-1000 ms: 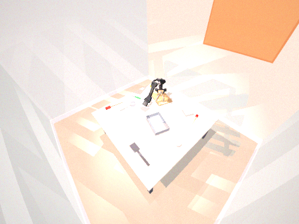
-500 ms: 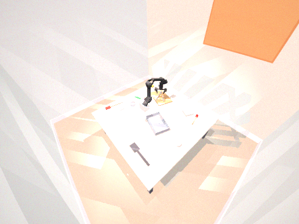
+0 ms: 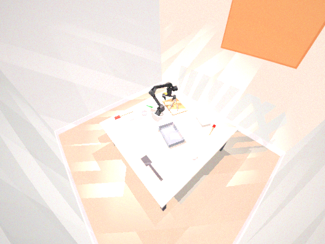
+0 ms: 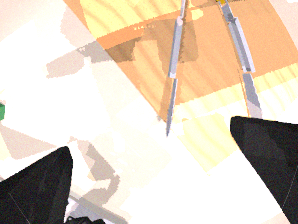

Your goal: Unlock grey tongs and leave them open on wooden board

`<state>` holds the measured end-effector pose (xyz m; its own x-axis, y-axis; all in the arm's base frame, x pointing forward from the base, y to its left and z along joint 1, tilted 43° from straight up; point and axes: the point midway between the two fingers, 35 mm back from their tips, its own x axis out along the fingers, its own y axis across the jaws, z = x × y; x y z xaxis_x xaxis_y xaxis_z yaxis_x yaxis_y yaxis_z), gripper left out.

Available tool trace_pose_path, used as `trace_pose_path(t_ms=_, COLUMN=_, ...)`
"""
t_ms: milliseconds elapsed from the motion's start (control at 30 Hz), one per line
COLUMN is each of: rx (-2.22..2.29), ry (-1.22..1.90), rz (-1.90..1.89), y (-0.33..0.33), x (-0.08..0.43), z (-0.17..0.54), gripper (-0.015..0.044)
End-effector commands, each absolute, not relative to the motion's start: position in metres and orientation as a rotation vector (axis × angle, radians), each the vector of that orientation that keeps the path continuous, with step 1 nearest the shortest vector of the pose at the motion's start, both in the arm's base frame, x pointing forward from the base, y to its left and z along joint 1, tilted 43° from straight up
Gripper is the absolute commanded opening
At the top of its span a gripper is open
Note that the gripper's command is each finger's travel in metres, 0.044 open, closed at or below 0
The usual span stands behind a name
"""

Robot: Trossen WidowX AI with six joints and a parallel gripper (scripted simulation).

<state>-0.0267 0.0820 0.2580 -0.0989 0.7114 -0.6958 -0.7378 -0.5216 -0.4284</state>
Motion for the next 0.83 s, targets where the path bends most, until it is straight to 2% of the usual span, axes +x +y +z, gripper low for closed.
trace_pose_path(t_ms=0, rx=-1.114, ry=0.026, rz=1.809, y=0.076, x=-0.030, z=0.258, gripper=0.0440)
trace_pose_path(t_ms=367, rx=-1.051, ry=-0.003, rz=1.811, y=0.055, x=-0.017, z=0.289, gripper=0.0440)
trace_pose_path(t_ms=800, rx=-1.048, ry=-0.004, rz=1.811, y=0.055, x=-0.017, z=0.289, gripper=0.0440)
